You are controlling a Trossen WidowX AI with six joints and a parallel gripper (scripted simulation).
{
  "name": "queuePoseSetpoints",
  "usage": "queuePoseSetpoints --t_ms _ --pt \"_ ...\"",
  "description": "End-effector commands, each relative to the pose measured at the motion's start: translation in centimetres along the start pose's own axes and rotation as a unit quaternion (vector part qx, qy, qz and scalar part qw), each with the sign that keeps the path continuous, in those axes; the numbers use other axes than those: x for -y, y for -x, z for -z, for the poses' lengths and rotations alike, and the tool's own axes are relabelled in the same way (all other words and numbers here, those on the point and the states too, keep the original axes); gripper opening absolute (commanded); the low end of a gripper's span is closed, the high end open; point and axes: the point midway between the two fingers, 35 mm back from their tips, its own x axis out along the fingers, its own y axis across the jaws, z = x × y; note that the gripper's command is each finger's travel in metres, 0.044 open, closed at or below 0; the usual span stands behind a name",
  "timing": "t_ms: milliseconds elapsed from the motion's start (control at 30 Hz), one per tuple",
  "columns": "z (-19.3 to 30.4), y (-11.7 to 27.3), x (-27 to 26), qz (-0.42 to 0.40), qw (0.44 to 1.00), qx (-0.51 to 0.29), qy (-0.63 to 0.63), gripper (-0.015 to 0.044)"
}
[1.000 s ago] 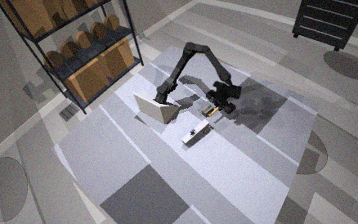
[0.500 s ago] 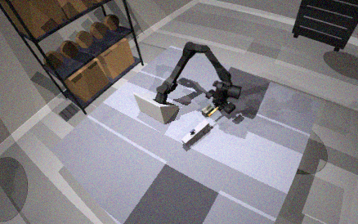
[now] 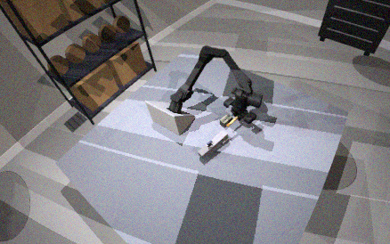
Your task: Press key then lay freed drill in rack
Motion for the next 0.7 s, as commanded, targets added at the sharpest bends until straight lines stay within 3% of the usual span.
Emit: queuePoseSetpoints --t_ms 0,667 --pt "-0.09 0.28 0.15 0.002 1.000 0.003 0.002 0.0000" --pt "0.03 0.60 0.24 0.002 1.000 0.002 0.002 0.0000"
